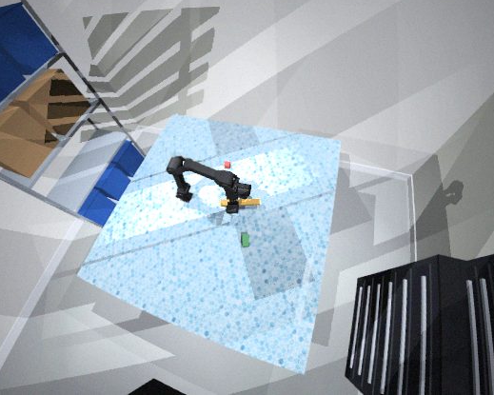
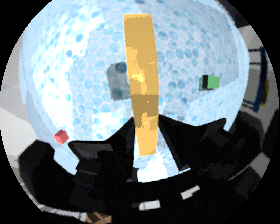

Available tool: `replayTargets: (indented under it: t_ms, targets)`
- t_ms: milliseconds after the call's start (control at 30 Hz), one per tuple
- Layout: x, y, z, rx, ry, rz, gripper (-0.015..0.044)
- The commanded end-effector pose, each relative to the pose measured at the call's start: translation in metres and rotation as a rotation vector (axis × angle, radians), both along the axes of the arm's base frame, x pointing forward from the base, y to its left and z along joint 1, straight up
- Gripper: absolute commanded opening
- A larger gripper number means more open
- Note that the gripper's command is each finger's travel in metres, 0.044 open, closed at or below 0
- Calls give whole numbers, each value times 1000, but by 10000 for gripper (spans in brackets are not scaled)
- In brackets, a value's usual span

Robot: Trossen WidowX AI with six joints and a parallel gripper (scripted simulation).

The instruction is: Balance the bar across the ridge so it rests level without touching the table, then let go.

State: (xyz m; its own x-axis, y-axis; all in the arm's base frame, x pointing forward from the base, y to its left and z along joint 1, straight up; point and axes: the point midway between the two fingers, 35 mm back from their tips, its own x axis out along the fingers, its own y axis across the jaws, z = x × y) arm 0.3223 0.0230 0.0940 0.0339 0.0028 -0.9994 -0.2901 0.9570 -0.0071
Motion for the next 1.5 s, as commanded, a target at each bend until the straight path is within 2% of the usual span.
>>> replayTargets:
  t_ms: [0,800,1000,1033,1467]
  targets:
    - [0,0,0,0,0,0,0]
    - [0,0,0,0,0,0,0]
    - [0,0,0,0,0,0,157]
    - [0,0,0,0,0,0,167]
    - [0,0,0,0,0,0,167]
